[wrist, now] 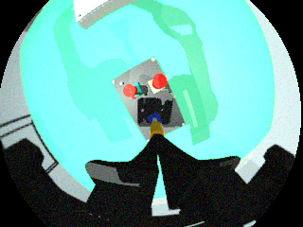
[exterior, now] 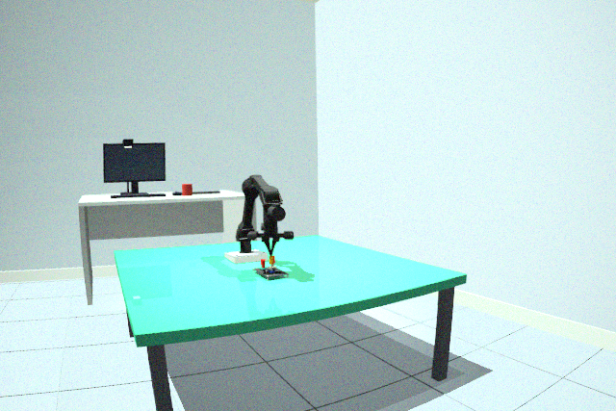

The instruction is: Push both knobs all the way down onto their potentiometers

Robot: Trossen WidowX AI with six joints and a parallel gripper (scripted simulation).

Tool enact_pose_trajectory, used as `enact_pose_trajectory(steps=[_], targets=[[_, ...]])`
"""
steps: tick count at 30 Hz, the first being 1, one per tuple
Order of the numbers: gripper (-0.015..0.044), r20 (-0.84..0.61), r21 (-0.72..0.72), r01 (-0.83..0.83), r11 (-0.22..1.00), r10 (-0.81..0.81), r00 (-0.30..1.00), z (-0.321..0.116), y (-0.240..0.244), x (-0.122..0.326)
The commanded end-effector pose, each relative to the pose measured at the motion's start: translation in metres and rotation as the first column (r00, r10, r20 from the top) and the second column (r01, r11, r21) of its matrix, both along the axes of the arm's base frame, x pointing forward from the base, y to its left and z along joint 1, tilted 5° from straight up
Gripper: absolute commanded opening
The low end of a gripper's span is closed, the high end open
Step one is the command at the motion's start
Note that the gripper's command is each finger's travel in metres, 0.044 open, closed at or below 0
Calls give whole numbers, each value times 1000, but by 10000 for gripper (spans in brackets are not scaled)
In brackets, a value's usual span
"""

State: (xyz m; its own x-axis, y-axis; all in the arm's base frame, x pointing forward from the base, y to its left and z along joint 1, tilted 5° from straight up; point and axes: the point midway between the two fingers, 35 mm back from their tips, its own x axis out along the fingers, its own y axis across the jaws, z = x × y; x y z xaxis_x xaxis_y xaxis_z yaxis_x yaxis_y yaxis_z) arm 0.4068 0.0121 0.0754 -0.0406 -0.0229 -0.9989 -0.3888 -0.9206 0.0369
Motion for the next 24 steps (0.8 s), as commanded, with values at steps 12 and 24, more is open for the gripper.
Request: enact_pose_trajectory(steps=[12,24], targets=[[0,-1,4,-4,1000,4,1000,-8,0,0],[0,-1,4,-4,1000,4,1000,-16,0,-1]])
